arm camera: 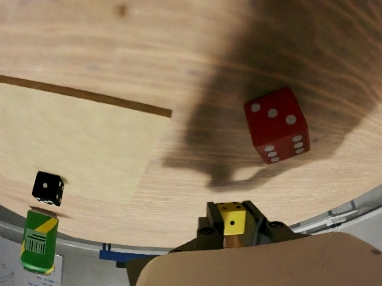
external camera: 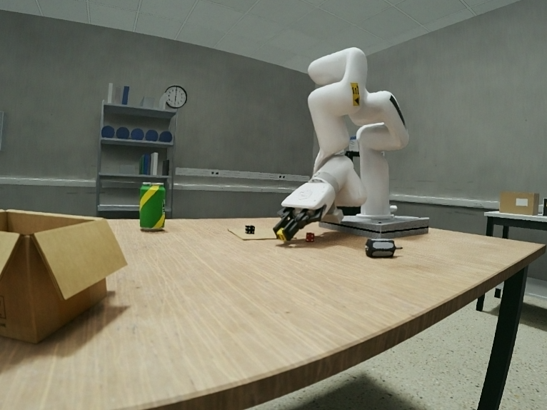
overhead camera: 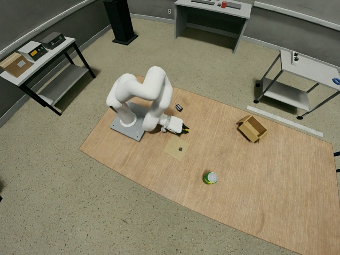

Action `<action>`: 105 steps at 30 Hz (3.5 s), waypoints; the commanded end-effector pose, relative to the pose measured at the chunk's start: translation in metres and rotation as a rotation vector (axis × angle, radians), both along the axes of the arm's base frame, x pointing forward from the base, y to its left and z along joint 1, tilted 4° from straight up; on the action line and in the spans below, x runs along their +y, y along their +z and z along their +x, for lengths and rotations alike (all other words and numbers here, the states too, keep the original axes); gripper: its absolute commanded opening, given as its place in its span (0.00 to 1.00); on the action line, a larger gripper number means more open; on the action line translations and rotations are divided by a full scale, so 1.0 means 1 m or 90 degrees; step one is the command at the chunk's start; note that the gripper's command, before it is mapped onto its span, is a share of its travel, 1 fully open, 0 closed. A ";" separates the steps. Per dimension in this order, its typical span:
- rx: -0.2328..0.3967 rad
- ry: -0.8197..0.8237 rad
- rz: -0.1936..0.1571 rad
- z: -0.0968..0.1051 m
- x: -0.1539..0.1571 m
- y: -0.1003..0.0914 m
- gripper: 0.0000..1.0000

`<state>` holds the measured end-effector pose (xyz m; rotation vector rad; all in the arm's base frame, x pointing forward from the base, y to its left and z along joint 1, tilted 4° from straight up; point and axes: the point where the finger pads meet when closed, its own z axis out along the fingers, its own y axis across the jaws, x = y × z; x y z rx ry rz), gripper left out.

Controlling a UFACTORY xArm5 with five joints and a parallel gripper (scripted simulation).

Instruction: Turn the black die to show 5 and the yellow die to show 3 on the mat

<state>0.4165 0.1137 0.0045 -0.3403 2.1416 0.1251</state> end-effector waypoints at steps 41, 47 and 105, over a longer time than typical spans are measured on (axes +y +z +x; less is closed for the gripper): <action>-0.001 0.000 0.000 0.001 0.000 -0.008 0.15; -0.001 -0.001 0.000 0.001 0.000 -0.009 0.15; -0.001 -0.001 0.000 0.001 0.000 -0.009 0.36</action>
